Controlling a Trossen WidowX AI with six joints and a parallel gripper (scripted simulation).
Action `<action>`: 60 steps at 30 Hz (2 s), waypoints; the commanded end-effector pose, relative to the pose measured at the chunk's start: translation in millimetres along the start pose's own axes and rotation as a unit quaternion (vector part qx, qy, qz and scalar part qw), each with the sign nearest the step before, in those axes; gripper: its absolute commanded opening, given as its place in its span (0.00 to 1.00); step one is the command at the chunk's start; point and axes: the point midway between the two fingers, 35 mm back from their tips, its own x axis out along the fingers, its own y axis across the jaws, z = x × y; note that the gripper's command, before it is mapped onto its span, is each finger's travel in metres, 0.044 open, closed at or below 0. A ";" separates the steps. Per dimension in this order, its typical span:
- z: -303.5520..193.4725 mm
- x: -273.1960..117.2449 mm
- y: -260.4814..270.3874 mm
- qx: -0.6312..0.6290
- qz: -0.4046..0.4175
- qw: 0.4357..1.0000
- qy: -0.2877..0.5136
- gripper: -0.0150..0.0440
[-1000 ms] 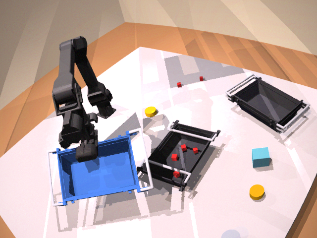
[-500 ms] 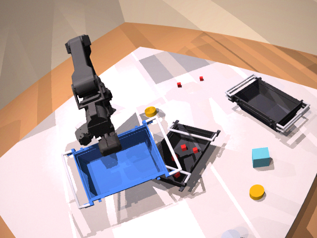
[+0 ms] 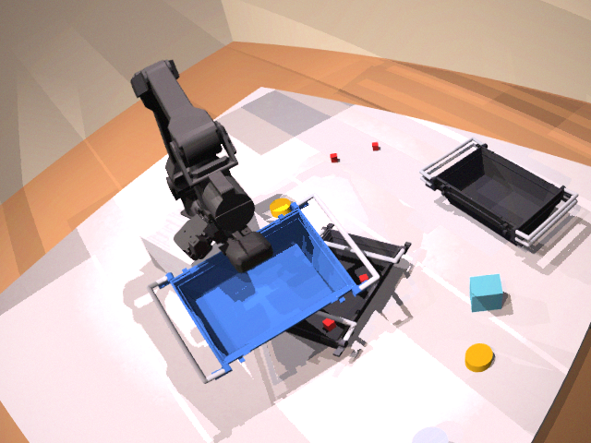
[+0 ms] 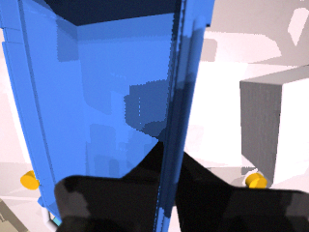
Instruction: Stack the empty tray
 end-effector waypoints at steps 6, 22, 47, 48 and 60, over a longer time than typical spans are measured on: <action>-36.7 -5.5 3.7 -0.069 0.011 0.998 0.001 0.25; -99.5 -5.7 -4.9 -0.181 0.011 0.983 0.002 0.25; -124.3 -5.7 -11.8 -0.226 0.012 0.974 0.003 0.25; -124.3 -5.7 -11.8 -0.226 0.012 0.974 0.003 0.25; -124.3 -5.7 -11.8 -0.226 0.012 0.974 0.003 0.25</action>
